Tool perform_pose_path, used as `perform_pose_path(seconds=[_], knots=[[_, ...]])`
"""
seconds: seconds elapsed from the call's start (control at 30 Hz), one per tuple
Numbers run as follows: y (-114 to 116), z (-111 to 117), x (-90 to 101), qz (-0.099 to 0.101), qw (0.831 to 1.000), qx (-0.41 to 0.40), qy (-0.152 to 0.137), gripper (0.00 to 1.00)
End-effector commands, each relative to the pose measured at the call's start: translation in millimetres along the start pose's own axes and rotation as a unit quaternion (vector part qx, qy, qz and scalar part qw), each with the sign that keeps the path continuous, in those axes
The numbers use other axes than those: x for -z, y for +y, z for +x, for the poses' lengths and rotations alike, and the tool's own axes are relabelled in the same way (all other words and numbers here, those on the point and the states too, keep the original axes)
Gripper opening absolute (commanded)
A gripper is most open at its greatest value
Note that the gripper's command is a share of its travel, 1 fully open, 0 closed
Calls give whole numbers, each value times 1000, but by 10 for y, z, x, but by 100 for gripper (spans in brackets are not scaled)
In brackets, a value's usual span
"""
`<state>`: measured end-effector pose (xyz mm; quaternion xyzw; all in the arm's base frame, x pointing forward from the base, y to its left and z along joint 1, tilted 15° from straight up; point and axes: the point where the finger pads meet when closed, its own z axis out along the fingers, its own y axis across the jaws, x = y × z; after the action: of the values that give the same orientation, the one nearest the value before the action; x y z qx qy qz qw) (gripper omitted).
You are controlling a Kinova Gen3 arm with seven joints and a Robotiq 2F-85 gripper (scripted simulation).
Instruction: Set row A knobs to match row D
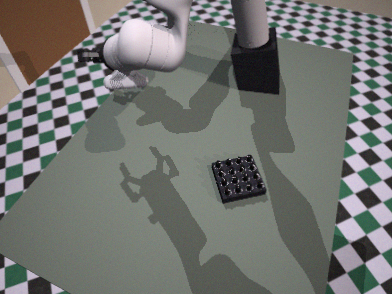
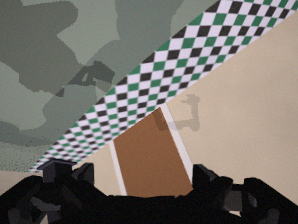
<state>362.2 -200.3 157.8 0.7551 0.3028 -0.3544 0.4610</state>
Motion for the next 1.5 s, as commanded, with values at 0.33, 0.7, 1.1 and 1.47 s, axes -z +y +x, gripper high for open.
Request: perform_pose_path(seconds=[0.33, 0.7, 1.1, 1.47], knots=[[3, -3, 3, 0, 1000, 0, 0, 100], [-27, 47, 20, 2, 1000, -1, 9, 100], [-600, 841, 373, 40, 989, -2, 141, 100], [-1760, 1915, 1578, 133, 922, -18, 364, 100]])
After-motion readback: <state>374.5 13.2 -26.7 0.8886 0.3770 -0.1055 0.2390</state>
